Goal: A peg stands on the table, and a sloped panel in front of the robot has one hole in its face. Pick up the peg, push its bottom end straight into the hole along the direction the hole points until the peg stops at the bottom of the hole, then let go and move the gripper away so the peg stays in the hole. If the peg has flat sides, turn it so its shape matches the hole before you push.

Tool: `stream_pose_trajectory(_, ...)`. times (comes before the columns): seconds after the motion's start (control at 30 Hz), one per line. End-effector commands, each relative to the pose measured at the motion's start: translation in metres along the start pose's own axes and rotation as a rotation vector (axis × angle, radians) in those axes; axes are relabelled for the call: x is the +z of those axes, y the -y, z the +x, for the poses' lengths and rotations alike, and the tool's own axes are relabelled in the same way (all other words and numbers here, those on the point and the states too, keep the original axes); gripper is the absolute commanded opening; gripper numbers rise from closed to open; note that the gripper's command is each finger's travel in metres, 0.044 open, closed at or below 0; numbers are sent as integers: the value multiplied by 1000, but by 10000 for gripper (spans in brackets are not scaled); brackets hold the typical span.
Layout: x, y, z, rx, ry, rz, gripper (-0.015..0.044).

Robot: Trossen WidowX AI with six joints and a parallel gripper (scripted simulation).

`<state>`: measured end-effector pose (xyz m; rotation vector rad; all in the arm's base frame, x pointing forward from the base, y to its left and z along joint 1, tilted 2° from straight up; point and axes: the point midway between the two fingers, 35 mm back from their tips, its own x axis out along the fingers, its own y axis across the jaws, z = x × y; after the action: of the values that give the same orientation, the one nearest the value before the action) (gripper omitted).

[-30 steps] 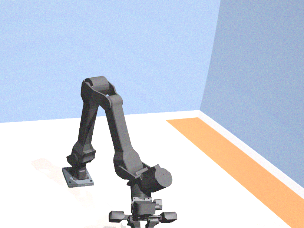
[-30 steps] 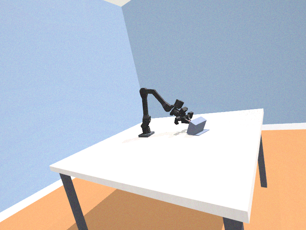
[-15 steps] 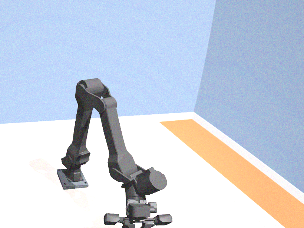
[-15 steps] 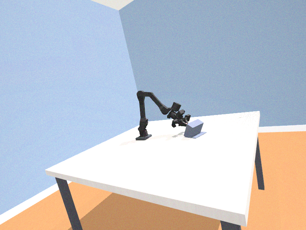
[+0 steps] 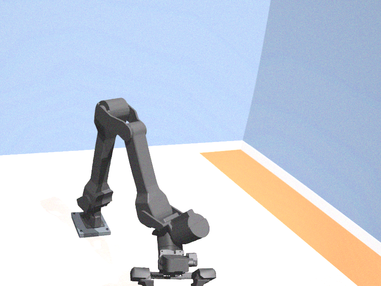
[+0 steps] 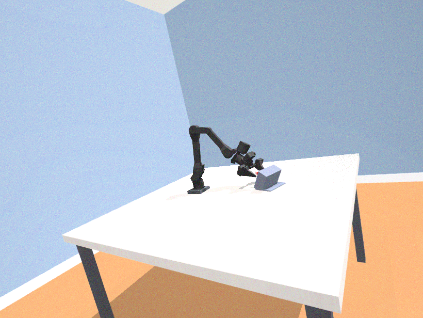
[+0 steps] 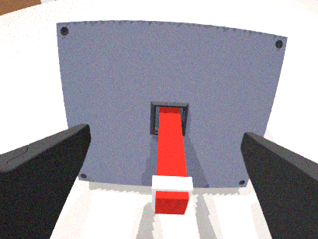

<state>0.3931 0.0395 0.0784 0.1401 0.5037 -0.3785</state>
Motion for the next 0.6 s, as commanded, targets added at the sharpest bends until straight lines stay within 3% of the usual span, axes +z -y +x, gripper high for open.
stream_pose_trajectory(0.0, 2, 0, -5, -2, 5, 8, 440)
stream_pose_trajectory(0.57, 2, -3, -28, 1, 1, 7, 440)
